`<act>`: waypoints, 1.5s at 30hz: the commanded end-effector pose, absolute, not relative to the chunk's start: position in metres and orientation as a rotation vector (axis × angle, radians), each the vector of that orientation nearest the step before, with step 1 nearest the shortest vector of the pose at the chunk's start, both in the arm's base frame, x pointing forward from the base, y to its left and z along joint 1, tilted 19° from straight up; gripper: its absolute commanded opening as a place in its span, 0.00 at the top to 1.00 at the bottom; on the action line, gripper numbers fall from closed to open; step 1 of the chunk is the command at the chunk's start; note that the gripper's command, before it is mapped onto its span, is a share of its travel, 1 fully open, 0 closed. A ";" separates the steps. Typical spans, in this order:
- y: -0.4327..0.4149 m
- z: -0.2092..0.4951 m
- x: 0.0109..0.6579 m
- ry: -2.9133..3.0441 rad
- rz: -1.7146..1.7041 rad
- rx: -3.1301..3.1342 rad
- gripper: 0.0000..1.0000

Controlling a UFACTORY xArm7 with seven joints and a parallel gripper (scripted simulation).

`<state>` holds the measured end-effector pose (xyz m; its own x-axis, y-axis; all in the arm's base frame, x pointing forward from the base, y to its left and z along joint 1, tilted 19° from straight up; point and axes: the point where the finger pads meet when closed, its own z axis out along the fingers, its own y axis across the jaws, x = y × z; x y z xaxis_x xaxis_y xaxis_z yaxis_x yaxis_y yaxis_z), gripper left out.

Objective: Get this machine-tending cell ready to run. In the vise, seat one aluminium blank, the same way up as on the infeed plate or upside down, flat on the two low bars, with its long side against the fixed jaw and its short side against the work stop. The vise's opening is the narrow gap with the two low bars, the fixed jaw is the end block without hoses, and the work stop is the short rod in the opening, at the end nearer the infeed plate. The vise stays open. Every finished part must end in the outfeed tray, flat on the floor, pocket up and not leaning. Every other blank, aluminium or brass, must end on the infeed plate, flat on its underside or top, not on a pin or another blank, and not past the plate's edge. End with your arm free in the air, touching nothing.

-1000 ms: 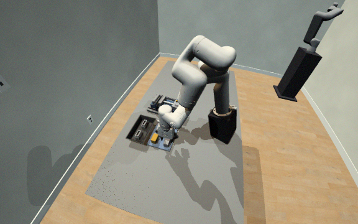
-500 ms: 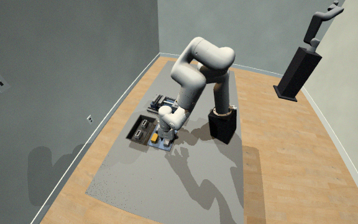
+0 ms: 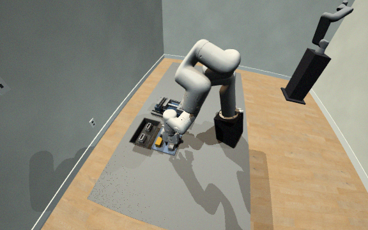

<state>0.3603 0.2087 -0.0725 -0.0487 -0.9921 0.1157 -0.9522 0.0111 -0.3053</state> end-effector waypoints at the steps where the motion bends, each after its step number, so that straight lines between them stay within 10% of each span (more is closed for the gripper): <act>1: 0.210 -0.072 0.361 2.134 -0.458 -2.070 0.31; 23: 0.209 -0.073 0.361 2.134 -0.458 -2.070 0.31; 24: 0.209 -0.073 0.361 2.134 -0.458 -2.070 1.00; 45: 0.209 -0.073 0.361 2.134 -0.458 -2.070 1.00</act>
<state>0.3606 0.2086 -0.0736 -0.0486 -0.9921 0.1156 -0.9522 0.0111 -0.3053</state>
